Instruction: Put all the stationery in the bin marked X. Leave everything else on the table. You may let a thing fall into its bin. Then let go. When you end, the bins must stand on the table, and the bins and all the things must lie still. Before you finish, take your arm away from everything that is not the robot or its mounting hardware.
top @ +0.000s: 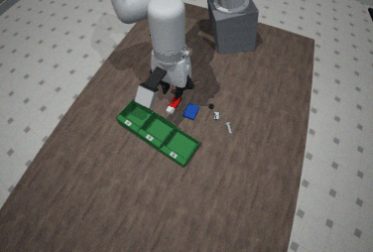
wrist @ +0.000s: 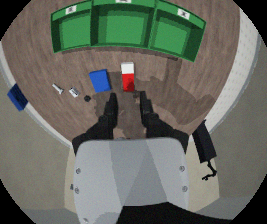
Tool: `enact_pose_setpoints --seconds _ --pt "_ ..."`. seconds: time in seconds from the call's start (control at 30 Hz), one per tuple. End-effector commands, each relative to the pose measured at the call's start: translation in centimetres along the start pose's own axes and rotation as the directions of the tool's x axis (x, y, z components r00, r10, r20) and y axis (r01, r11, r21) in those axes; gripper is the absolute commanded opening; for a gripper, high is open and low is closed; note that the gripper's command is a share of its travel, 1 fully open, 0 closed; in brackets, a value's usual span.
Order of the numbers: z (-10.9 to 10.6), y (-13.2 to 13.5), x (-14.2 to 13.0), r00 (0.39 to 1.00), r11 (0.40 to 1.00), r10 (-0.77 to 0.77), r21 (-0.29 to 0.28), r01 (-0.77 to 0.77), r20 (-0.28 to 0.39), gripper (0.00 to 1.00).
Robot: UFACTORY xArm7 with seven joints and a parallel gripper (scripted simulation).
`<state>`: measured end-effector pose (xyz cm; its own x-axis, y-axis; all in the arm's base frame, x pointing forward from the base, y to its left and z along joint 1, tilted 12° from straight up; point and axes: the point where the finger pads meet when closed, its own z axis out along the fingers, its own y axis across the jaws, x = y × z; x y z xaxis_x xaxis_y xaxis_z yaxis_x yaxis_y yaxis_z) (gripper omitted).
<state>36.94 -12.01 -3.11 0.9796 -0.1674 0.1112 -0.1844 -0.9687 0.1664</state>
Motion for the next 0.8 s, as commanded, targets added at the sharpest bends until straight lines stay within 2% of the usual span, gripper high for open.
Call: enact_pose_setpoints --seconds 0.0,0.17,0.77 --pt "-0.1 0.0 0.1 1.0 1.0 -0.001 0.0 0.001 -0.003 0.38" --pt "-0.1 0.0 0.1 1.0 1.0 -0.001 0.0 0.001 -0.003 0.38" --pt "6.0 0.0 0.2 1.0 1.0 -0.001 0.0 0.001 -0.003 0.38"
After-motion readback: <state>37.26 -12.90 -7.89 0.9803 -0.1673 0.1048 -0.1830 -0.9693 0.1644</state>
